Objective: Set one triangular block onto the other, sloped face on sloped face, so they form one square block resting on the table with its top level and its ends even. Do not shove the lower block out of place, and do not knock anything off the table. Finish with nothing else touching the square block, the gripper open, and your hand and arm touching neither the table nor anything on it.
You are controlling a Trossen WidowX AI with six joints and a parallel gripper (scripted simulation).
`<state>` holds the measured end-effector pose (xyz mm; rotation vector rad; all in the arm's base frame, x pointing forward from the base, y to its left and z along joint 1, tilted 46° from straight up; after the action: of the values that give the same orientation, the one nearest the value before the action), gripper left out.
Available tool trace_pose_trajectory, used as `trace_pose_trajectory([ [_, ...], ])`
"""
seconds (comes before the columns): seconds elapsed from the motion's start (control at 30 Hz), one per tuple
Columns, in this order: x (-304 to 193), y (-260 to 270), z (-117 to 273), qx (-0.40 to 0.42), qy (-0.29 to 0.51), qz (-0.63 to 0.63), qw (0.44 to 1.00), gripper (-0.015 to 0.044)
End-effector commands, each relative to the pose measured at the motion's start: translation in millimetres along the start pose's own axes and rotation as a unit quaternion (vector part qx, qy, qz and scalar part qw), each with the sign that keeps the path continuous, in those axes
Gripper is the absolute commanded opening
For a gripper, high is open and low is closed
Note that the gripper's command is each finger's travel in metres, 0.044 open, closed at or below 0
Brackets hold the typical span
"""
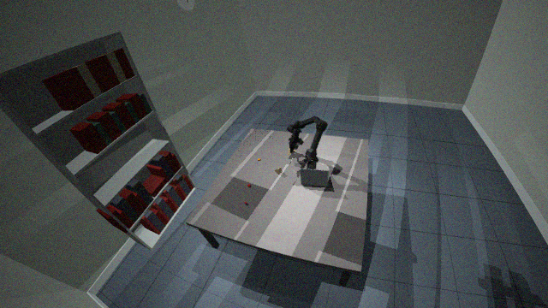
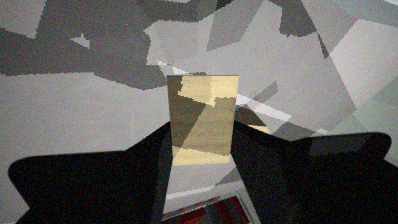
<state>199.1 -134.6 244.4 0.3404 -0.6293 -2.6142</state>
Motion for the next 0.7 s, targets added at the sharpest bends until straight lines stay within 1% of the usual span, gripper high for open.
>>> trace_pose_trajectory([
  [0.0, -2, -5, -3, 0.014, -0.021, -0.043, 0.999, 0.0000],
  [0.33, -12, -14, -2, 0.077, -0.058, -0.165, 0.981, 0.0000],
  [0.67, -23, -22, 1, 0.157, -0.064, -0.284, 0.944, 0.0000],
])
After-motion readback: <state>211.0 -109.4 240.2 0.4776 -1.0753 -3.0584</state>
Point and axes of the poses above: the point midway between the two fingers, 35 mm back from their tips, its own z axis back along the fingers, its own y axis across the jaws, x = y × z, the point moved 7 cm from there along z, back along the fingers, and after that the axes turned 1 degree about -z, right-handed, at the moved point
